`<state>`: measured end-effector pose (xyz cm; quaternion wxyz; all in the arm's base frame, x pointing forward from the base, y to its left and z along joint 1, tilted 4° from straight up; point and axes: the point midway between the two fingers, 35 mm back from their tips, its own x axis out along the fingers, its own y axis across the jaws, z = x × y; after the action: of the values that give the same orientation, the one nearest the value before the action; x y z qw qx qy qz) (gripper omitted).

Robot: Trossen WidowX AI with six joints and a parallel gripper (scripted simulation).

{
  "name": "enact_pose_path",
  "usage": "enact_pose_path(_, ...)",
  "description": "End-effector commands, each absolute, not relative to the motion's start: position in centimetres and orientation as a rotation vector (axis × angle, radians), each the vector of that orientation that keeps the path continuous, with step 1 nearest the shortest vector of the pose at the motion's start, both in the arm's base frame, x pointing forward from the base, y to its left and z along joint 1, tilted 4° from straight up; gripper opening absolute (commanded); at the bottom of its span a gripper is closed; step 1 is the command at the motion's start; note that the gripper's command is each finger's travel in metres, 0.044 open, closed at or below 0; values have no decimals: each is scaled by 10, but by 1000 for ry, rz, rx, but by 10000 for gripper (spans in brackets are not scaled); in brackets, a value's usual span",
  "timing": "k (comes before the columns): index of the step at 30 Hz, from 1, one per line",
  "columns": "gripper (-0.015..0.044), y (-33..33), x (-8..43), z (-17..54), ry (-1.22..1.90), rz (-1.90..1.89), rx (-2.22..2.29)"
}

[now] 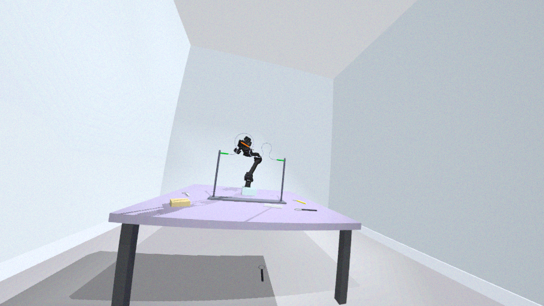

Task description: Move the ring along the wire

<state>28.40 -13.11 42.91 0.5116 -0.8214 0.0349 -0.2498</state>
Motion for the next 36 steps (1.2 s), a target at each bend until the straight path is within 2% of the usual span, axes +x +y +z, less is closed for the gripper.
enact_pose_path(1,-150,-134,285,424,85,-600,-1981)
enact_pose_path(36,-150,-150,291,324,249,-429,-1366)
